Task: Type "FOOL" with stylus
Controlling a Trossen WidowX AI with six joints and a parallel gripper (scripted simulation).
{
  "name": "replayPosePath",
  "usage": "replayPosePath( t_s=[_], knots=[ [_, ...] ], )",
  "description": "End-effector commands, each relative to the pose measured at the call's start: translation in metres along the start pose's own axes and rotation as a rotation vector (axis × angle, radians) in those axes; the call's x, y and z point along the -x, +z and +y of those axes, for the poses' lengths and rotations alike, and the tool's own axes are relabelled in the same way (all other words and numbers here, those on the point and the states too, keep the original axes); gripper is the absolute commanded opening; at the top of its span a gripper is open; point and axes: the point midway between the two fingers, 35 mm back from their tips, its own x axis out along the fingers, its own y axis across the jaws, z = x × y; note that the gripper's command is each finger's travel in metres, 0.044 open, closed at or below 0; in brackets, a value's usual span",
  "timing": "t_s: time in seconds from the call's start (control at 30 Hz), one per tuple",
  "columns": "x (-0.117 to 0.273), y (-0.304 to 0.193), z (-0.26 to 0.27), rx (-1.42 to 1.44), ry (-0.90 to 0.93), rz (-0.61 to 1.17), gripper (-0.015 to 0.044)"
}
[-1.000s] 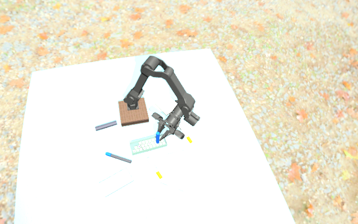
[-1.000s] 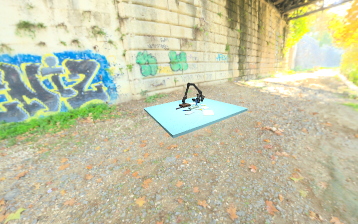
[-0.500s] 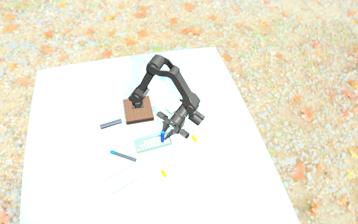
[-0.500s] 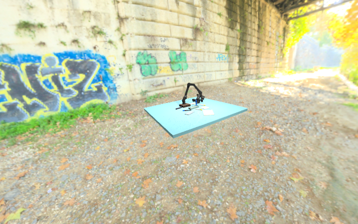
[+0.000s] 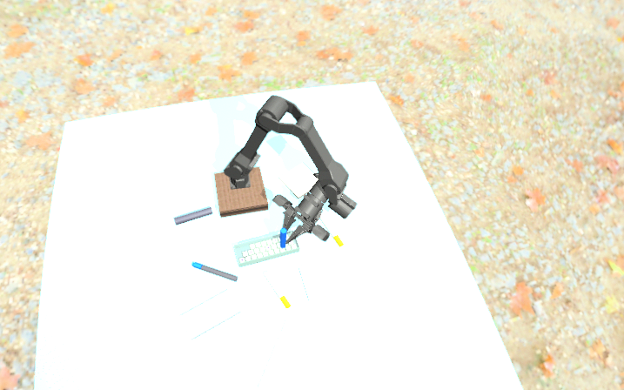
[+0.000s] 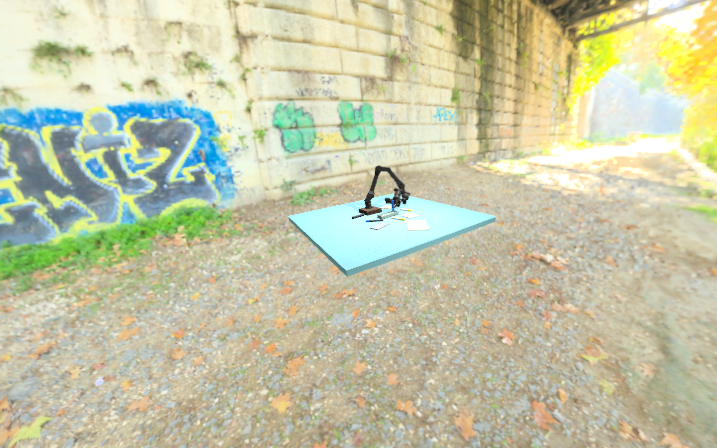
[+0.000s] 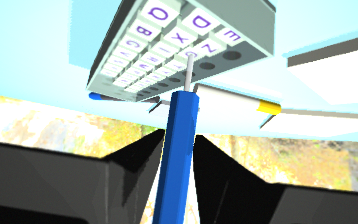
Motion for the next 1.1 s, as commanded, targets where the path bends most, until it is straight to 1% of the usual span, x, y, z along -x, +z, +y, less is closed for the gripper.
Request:
replayPosePath(
  t_s=[0.0, 0.2, 0.53, 0.63, 0.7, 0.73, 1.07],
  knots=[
    [0.003, -0.005, 0.000, -0.001, 0.001, -0.001, 0.0081],
    [0.018, -0.031, 0.000, -0.001, 0.001, -0.001, 0.0081],
    [0.016, -0.029, 0.000, 0.004, 0.006, 0.002, 0.0084],
    [0.016, -0.029, 0.000, 0.004, 0.006, 0.002, 0.0064],
    [0.015, -0.030, 0.001, 0.004, 0.005, 0.000, 0.0012],
    [0.013, -0.031, 0.002, 0.004, 0.005, -0.002, 0.0000],
    [-0.021, -0.053, 0.019, 0.005, 0.000, -0.020, 0.0000]
  ],
)
